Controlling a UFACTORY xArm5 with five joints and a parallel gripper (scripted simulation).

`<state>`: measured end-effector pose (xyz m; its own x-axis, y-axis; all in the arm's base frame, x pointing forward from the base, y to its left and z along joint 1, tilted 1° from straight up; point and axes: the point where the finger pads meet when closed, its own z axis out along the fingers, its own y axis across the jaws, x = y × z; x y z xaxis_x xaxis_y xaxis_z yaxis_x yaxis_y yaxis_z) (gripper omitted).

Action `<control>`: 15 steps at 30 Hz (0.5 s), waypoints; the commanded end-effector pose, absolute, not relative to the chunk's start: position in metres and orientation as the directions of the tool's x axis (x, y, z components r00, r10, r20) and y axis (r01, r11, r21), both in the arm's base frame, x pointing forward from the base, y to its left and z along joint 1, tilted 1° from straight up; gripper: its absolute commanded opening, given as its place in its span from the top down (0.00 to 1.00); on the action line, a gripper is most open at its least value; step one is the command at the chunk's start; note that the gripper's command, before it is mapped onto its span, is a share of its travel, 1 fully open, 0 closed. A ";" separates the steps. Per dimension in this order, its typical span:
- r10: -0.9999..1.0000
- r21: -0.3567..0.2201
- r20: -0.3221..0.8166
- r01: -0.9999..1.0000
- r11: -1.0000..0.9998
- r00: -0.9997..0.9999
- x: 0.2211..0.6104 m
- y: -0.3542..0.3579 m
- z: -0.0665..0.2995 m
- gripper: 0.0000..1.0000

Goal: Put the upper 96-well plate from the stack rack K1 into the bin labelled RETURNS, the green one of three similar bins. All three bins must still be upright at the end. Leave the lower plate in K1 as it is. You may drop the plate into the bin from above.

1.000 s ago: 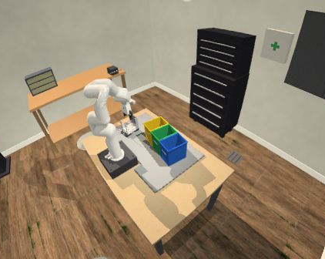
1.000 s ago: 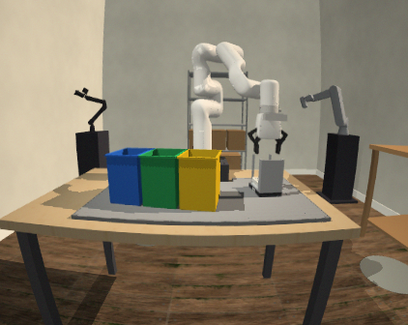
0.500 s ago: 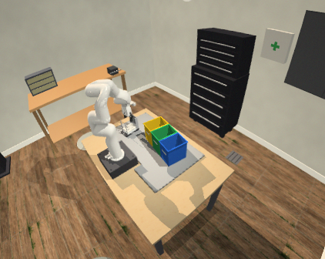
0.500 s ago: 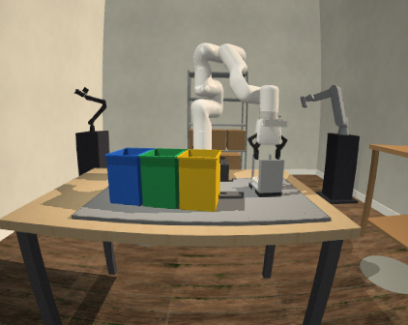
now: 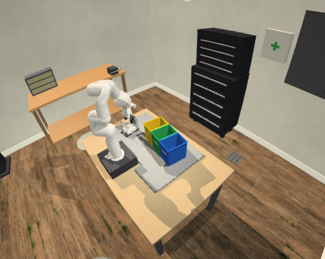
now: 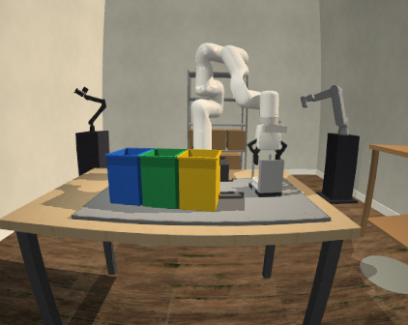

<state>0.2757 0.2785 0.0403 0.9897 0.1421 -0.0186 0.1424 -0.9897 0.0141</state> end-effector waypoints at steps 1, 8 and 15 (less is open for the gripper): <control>0.142 0.012 -0.016 0.142 -0.990 0.990 0.277 0.280 0.033 0.00; 0.142 0.012 -0.016 0.142 -0.990 0.990 0.276 0.280 0.023 0.00; 0.142 0.012 -0.016 0.142 -0.990 0.990 0.276 0.279 0.012 0.00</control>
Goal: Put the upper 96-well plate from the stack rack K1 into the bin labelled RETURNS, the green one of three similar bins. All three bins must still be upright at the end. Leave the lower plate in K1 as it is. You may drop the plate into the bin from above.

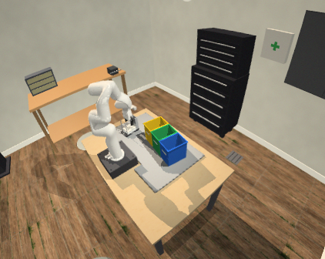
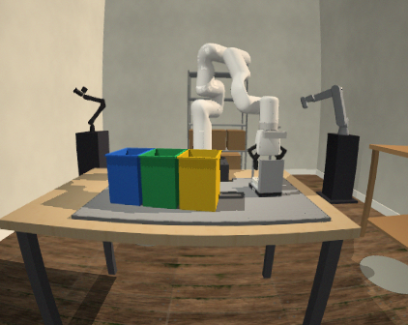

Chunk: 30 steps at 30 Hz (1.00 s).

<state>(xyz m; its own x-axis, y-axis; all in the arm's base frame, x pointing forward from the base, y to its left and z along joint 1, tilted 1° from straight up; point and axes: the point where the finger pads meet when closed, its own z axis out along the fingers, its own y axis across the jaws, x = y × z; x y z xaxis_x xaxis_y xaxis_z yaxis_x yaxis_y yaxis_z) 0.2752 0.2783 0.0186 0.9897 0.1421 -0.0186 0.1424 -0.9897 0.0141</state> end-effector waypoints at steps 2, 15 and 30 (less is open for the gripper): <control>0.142 0.012 -0.016 0.142 -0.990 0.990 0.276 0.279 0.008 0.00; 0.142 0.012 -0.016 0.142 -0.990 0.990 0.276 0.279 -0.010 0.00; 0.142 0.012 -0.016 0.142 -0.990 0.990 0.276 0.279 -0.014 0.00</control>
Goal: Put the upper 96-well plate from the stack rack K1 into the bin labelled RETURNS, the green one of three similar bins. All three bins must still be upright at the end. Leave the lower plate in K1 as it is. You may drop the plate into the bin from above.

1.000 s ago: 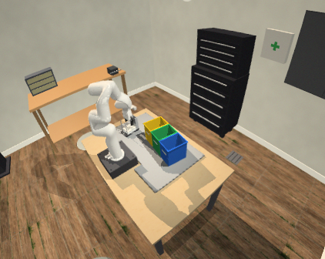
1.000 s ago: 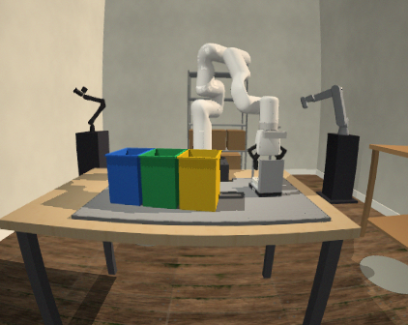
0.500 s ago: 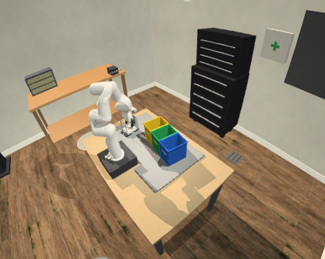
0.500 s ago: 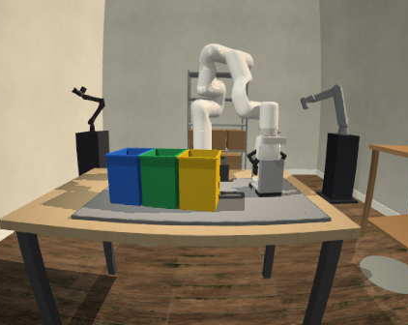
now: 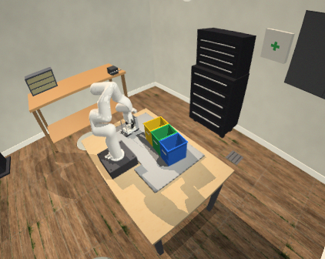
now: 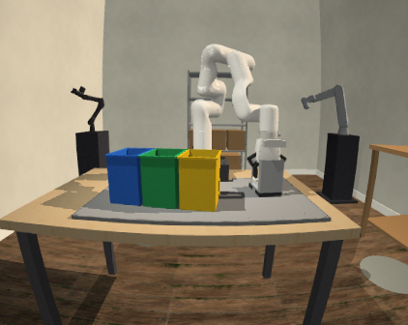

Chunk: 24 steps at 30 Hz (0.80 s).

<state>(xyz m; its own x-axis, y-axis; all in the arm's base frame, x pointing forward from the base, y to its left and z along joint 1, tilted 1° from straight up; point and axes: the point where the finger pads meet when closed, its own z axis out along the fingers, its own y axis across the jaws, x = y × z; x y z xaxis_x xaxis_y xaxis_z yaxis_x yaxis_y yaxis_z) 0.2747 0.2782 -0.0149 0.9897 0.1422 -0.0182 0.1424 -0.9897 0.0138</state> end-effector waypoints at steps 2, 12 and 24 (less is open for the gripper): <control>0.142 0.012 -0.016 0.142 -0.990 0.990 0.276 0.279 -0.014 0.00; 0.142 0.012 -0.016 0.142 -0.990 0.990 0.275 0.279 -0.019 0.00; 0.142 0.012 -0.016 0.142 -0.990 0.990 0.275 0.279 -0.027 0.00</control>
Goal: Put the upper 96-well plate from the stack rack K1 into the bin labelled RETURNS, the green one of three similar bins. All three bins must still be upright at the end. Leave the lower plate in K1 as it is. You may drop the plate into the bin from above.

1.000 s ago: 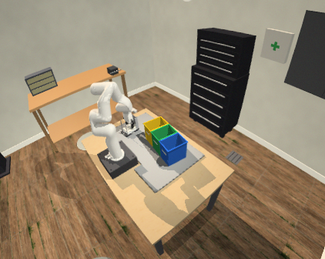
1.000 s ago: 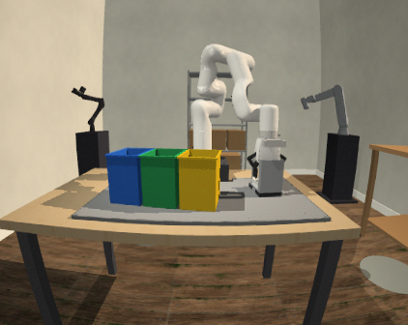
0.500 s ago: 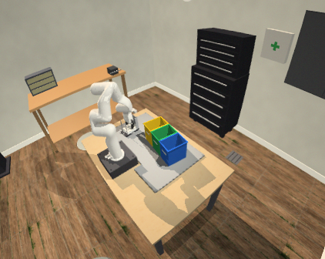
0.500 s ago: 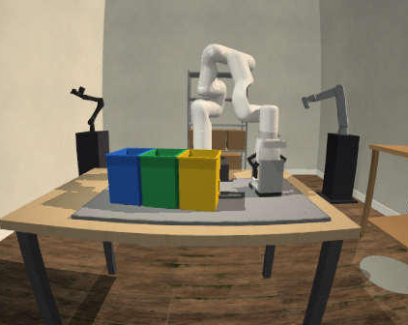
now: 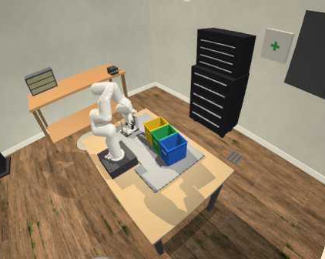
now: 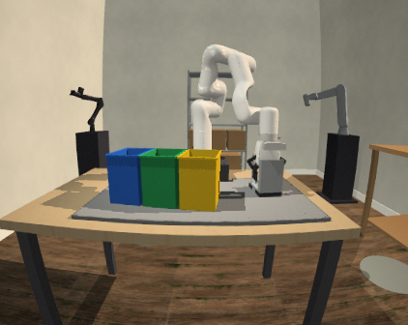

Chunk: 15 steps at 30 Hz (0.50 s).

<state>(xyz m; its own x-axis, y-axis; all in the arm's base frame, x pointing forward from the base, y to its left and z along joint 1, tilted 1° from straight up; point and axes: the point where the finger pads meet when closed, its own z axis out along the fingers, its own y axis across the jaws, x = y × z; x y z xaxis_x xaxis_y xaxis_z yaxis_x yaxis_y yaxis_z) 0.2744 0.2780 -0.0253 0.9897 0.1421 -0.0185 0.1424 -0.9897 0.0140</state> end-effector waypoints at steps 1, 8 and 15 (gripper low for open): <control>0.142 0.012 -0.016 0.142 -0.990 0.990 0.275 0.279 -0.027 0.00; 0.142 0.012 -0.016 0.142 -0.990 0.990 0.275 0.279 -0.031 0.00; 0.142 0.012 -0.016 0.142 -0.990 0.990 0.275 0.279 -0.034 0.00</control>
